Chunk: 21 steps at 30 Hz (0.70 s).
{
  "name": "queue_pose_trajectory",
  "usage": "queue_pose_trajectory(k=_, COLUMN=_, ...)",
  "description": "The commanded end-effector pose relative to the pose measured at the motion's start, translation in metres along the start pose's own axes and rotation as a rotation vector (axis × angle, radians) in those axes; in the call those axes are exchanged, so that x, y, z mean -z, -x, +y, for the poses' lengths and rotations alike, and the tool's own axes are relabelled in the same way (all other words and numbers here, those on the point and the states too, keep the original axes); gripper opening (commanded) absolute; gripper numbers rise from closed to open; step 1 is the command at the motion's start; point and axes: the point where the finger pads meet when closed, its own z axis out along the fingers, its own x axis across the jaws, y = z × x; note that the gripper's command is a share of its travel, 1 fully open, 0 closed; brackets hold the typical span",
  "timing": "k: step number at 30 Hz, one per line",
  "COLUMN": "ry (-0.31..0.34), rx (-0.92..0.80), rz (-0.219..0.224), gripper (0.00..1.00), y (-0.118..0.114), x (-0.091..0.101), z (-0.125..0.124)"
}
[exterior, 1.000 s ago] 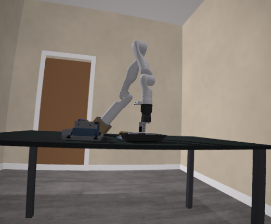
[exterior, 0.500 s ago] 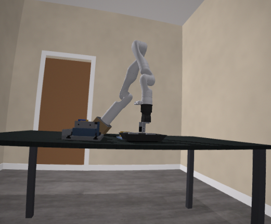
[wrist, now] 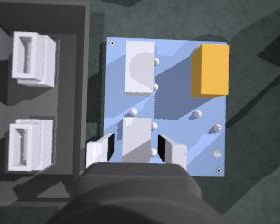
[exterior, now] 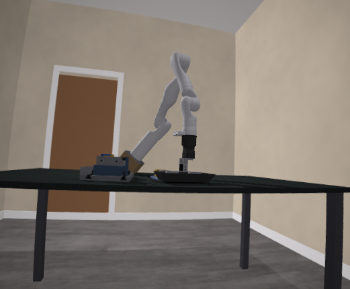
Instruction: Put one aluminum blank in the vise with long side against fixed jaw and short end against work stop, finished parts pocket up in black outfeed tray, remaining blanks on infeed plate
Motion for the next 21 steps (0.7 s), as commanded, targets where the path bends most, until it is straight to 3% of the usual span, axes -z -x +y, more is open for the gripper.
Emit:
queue_pose_trajectory(k=1, ry=0.001, rx=0.002, rz=0.001, gripper=1.0, y=-0.0004, x=-0.0014, z=0.0009)
queue_pose_trajectory(k=21, ry=0.001, rx=0.002, rz=0.001, gripper=1.0, y=-0.0004, x=-0.008, z=0.0009)
